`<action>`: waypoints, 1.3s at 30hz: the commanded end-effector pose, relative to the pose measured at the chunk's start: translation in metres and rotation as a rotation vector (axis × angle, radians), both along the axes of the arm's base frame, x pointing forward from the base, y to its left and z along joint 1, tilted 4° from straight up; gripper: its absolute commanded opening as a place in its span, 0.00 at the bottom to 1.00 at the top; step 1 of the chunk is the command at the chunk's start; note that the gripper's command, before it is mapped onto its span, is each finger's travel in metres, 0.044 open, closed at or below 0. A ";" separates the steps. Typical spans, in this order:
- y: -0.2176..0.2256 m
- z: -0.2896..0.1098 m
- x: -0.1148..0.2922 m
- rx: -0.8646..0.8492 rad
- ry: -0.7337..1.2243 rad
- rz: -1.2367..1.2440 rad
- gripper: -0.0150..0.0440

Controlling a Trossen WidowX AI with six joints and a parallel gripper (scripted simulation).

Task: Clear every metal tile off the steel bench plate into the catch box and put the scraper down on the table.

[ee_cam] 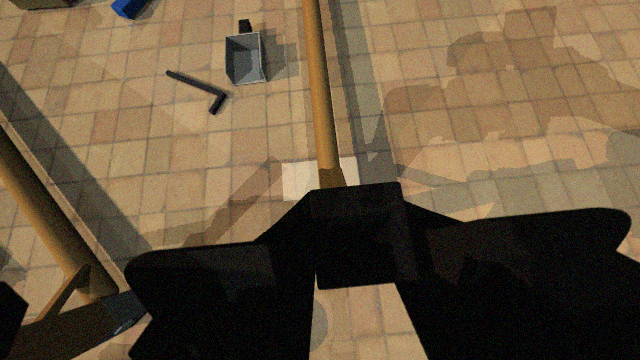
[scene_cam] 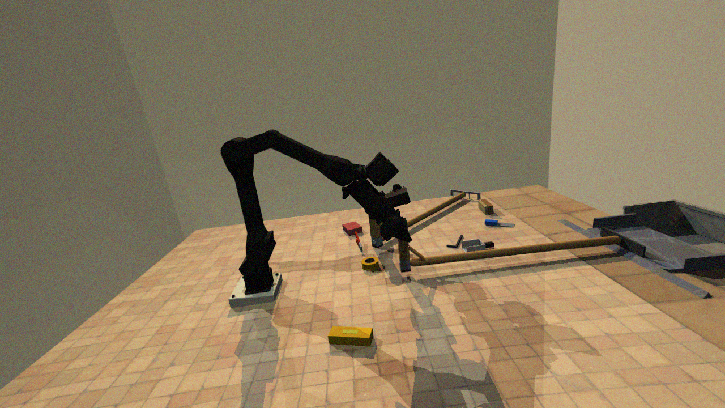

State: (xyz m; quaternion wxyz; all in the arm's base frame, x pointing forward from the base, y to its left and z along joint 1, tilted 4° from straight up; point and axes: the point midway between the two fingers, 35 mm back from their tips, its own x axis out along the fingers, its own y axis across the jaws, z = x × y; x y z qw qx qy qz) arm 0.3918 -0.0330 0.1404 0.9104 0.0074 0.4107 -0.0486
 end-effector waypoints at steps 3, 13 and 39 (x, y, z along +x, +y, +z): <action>0.000 0.005 -0.008 -0.001 -0.023 -0.005 0.25; 0.001 0.001 -0.024 -0.001 -0.024 -0.005 0.25; 0.004 -0.013 -0.060 -0.001 -0.022 -0.005 0.25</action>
